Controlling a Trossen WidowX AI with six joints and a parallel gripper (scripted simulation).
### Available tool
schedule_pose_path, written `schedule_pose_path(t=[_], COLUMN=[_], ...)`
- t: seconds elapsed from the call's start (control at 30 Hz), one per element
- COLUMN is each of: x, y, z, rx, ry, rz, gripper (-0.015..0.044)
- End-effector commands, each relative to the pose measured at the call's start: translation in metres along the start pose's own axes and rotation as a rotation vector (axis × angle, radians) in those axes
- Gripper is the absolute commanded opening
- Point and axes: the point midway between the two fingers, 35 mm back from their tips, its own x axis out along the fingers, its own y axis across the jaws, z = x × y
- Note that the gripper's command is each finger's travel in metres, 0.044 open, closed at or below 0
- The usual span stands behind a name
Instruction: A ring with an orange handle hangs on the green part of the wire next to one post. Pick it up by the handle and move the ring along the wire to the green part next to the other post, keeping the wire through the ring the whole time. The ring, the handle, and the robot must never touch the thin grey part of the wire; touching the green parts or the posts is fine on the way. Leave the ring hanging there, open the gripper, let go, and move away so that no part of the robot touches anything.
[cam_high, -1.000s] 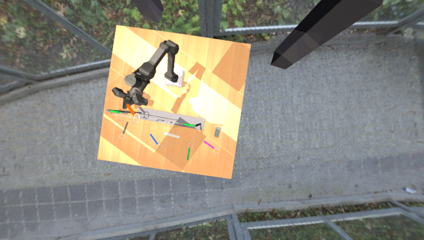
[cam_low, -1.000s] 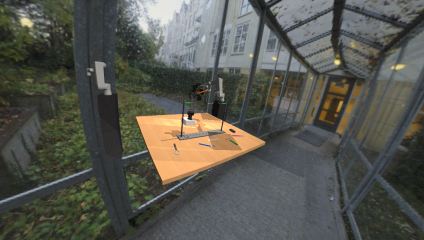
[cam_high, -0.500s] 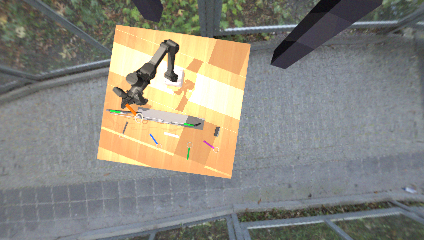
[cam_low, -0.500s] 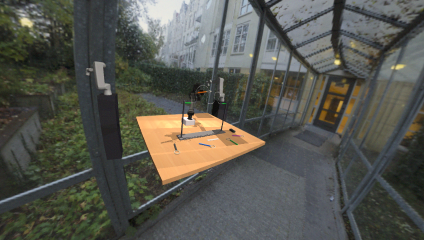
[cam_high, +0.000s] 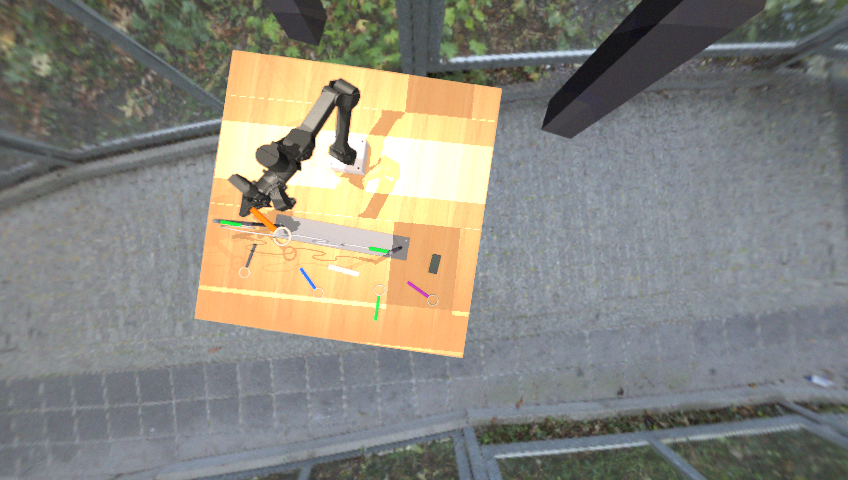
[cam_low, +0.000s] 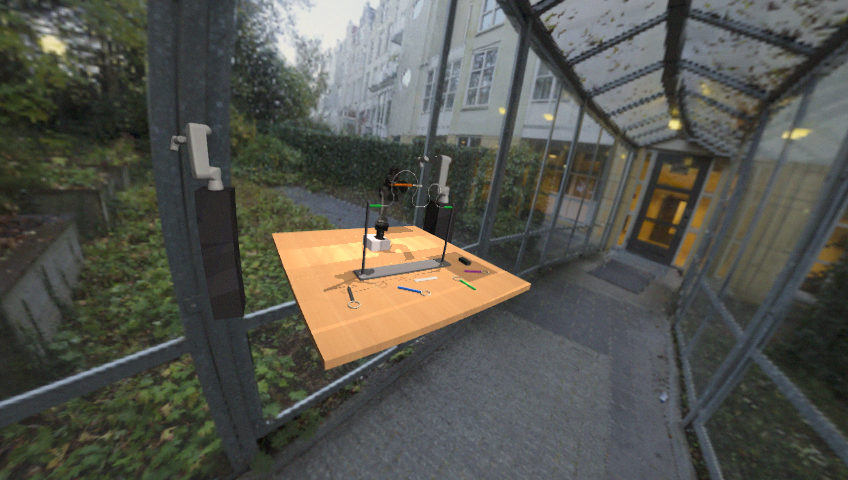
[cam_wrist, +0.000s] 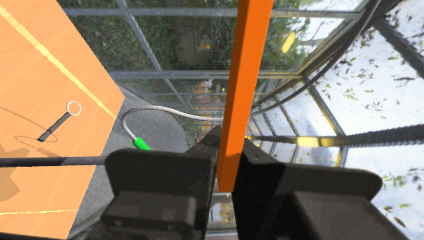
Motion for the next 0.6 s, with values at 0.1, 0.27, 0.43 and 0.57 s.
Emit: schedule_pose_path(t=[0.1, 0.27, 0.43, 0.57], x=[-0.0012, -0.0010, -0.0009, -0.0008], y=[-0.0027, -0.0047, -0.0068, -0.0084], z=[0.0000, 0.0002, 0.0005, 0.0009], rx=[-0.076, -0.130, -0.184, -0.227], ry=[-0.012, -0.019, -0.025, -0.031], rz=[-0.045, -0.075, -0.106, -0.130], gripper=[-0.0150, -0.0150, -0.0150, -0.0150])
